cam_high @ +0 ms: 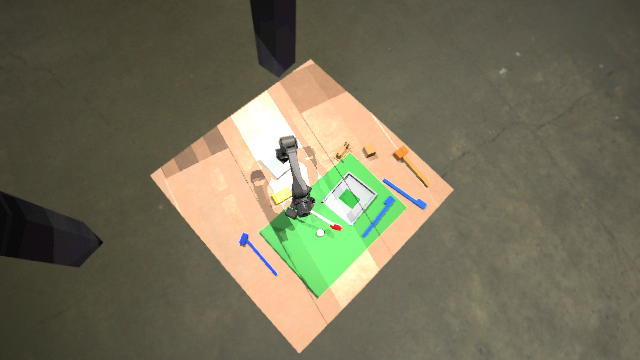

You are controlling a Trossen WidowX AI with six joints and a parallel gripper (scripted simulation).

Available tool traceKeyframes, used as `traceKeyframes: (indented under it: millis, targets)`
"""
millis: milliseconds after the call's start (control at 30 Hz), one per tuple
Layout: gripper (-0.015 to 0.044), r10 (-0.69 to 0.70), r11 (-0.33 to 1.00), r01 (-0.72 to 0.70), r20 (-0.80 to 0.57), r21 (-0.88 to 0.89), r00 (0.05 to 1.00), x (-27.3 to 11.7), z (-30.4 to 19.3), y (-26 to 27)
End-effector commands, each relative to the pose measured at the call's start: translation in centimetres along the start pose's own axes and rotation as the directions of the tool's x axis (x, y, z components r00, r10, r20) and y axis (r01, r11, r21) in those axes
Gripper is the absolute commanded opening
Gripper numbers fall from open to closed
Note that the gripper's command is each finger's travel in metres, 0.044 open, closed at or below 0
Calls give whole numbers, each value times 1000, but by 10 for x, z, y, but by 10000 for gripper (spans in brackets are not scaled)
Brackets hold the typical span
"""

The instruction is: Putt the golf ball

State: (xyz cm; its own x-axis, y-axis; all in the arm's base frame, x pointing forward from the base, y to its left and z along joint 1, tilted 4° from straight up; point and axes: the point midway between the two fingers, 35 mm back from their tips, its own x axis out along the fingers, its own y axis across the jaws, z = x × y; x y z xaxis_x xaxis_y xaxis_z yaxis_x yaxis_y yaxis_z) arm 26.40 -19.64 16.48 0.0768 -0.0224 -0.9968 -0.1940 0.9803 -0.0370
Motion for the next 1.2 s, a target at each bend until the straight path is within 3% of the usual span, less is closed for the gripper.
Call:
traceKeyframes:
  millis: [0, 333, 1167]
  targets:
    - [0, -2, 997, 1, 14, 80, 1000, -2, -14, -18]
    - [0, -3, 974, -1, 17, 228, 1000, -2, -52, -49]
    - [0, -3, 973, -1, 17, 230, 1000, 44, -51, -50]
